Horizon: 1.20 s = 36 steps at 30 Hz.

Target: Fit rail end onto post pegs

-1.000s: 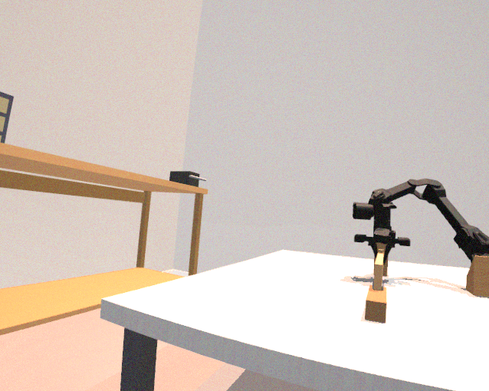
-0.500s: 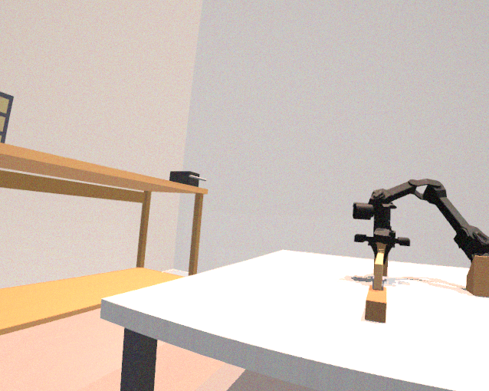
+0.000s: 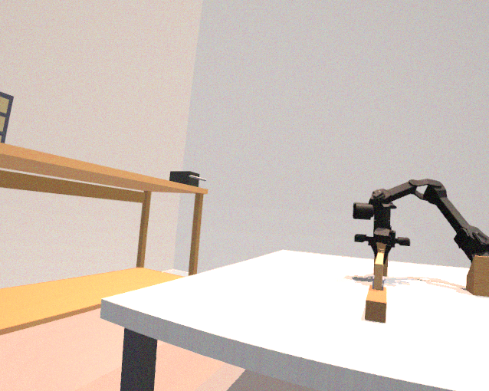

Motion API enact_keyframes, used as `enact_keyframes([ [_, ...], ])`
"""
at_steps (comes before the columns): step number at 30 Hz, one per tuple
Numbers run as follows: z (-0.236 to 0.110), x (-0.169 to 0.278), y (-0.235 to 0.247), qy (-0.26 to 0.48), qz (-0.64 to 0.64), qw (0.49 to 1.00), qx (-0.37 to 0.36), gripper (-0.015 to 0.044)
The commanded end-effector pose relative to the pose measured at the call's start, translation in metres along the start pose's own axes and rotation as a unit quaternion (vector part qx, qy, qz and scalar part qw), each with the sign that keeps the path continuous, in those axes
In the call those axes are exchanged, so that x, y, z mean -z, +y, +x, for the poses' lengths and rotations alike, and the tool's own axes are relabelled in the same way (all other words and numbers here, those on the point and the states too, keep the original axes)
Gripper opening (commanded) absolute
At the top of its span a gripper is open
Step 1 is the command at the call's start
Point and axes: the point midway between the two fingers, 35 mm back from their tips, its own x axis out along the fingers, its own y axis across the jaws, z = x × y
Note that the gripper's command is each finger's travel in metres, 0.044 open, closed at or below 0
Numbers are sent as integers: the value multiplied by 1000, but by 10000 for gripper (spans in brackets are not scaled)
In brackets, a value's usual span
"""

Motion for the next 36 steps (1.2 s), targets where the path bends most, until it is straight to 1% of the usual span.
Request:
enact_keyframes([
  [1,-1,3,0,1,-2,1000,1,0],
  [3,-1,4,0,1,-2,1000,1,0],
  [20,0,0,0,-1,-1,1000,0,440],
  [24,-2,-2,0,-1,-1,1000,0,440],
  [28,-28,-29,0,0,-2,1000,1,440],
  [36,-30,-31,0,0,-2,1000,1,440],
])
